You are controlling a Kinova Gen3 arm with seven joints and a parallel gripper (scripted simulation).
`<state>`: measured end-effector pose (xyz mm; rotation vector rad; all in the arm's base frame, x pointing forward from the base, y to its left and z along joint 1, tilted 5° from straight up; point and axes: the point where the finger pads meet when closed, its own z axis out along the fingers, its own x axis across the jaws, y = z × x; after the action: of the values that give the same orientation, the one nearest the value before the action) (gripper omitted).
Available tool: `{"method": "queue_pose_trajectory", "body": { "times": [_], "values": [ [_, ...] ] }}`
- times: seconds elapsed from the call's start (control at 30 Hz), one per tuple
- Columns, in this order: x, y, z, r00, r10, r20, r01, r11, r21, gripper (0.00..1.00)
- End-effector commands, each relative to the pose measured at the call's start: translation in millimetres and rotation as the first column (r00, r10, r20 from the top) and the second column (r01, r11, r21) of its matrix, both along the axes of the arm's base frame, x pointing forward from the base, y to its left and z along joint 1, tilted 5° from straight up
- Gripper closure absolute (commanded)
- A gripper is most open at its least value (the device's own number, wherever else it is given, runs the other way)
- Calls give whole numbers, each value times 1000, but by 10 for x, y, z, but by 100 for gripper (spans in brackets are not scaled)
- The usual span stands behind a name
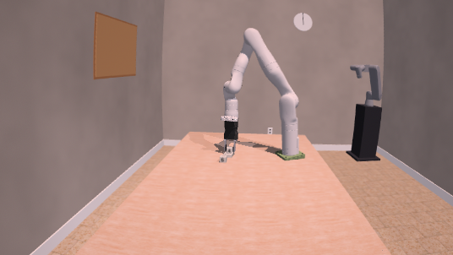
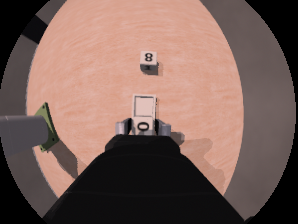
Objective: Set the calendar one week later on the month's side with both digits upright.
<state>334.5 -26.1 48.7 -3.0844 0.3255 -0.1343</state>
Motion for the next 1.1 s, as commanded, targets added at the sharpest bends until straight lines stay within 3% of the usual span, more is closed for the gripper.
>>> {"method": "queue_pose_trajectory", "body": {
  "times": [0.0,0.53,0.8,1.07],
  "values": [
    [4,-1,4,1000,0,1,0,1000,0,10],
    [-1,-2,52,1000,0,1,0,1000,0,10],
    [-17,-7,230,1000,0,1,0,1000,0,10],
    [-51,-17,599,1000,0,1,0,1000,0,10]
  ]
}}
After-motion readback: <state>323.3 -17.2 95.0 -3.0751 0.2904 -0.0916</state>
